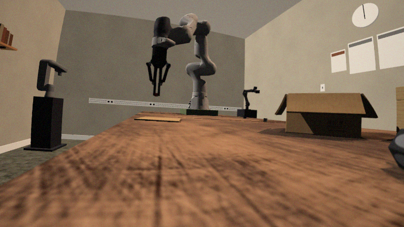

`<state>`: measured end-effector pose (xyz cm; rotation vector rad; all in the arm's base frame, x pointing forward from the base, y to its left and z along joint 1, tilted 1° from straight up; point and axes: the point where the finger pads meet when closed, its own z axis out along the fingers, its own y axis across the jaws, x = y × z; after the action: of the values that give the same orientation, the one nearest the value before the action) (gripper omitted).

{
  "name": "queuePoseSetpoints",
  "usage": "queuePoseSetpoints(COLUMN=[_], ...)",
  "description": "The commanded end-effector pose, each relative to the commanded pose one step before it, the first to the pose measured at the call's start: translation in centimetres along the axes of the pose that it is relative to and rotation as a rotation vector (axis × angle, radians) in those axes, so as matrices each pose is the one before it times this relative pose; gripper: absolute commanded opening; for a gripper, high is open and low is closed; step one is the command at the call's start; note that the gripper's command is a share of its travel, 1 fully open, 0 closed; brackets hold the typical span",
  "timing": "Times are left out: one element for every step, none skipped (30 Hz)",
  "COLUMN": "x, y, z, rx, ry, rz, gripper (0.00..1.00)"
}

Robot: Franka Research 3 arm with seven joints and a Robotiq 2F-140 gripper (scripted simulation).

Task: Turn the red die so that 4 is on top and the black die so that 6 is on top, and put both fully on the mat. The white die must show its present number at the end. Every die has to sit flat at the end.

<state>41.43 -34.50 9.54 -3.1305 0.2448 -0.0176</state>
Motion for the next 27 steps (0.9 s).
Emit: queuePoseSetpoints(x=[0.002,0.016,0.006,0.006,0.006,0.001,0.010,0.006,0.005,0.005,0.005,0.005,0.003,0.007,0.005,0.005,0.000,0.000,0.014,0.005,0.003,0.006,0.004,0.005,0.004,0.005,0.004], y=[-0.004,-0.010,-0.004,-0.004,-0.004,-0.001,-0.007,-0.004,-0.004,-0.004,-0.004,-0.004,-0.003,-0.006,-0.005,-0.005,0.000,0.000,-0.013,-0.005,-0.004,-0.006,-0.005,-0.005,-0.005,-0.005,-0.005], z=[0.044,0.016,0.006,0.006,0.006,0.001,0.010,0.006,0.006,0.006,0.006,0.006,0.003,0.008,0.006,0.006,0.000,0.000,0.015,0.005,0.004,0.007,0.005,0.005,0.005,0.006,0.005], rx=[-0.01008,0.00014,0.00005,0.00005,0.00005,0.00001,0.00008,0.00005,0.00004,0.00004,0.00004,0.00004,0.00002,0.00005,0.00003,0.00003,0.00000,0.00000,0.00008,0.00003,0.00002,0.00003,0.00002,0.00002,0.00002,0.00002,0.00002], ry=[-0.00813,-0.00006,-0.00002,-0.00002,-0.00002,0.00000,-0.00004,-0.00003,-0.00003,-0.00003,-0.00003,-0.00003,-0.00001,-0.00004,-0.00003,-0.00003,0.00000,0.00000,-0.00007,-0.00003,-0.00002,-0.00003,-0.00002,-0.00003,-0.00003,-0.00003,-0.00002], rz=[0.14208,0.04429,0.01569,0.01618,0.01633,0.00201,0.02760,0.01691,0.01603,0.01610,0.01607,0.01606,0.00901,0.02142,0.01612,0.01633,0.00000,0.00000,0.04421,0.01534,0.01119,0.02037,0.01547,0.01624,0.01590,0.01657,0.01574], gripper=[0.16,0.16,0.16,0.16,0.16,0.16,0.16,0.16,0.16,0.16,0.16,0.16,0.16,0.16,0.16,0.16,0.16,0.16,0.16,0.16,0.16,0.16,0.16,0.16,0.16,0.16,0.16])
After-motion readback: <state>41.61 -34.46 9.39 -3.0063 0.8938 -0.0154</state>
